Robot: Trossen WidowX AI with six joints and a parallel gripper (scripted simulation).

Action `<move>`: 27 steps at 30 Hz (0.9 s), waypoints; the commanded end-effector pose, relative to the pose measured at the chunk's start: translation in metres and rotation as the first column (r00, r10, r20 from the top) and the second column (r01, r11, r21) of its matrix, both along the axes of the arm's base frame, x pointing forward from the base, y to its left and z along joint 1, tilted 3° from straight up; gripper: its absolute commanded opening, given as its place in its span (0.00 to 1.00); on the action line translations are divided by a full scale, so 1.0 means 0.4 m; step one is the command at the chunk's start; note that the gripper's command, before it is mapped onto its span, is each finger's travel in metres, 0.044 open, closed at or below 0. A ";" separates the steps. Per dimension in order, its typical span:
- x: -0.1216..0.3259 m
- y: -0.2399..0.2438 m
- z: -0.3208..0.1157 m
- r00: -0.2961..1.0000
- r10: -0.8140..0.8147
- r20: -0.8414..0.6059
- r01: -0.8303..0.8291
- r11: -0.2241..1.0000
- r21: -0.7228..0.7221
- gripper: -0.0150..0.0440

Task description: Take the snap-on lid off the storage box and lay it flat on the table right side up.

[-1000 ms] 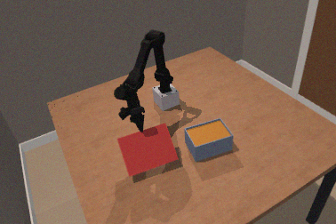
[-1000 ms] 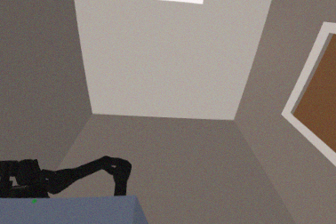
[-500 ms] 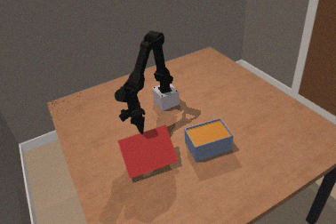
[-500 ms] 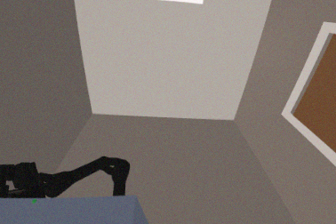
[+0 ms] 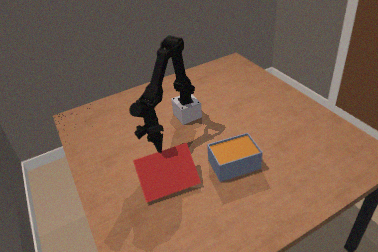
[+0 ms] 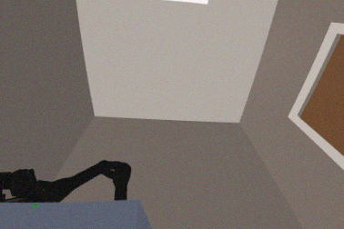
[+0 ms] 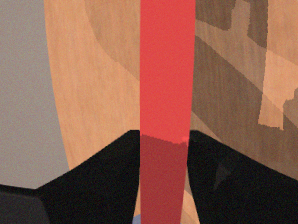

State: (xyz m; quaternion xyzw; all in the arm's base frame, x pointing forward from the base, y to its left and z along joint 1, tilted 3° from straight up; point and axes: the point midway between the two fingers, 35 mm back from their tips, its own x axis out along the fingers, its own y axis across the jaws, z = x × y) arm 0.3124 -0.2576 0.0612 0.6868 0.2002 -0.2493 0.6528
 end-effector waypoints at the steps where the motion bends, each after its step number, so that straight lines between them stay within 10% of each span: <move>1: 0.001 -0.001 -0.008 1.000 -0.005 0.002 0.005 1.000 0.000 0.25; 27: 0.004 0.000 -0.060 1.000 -0.005 0.002 0.005 1.000 0.000 0.25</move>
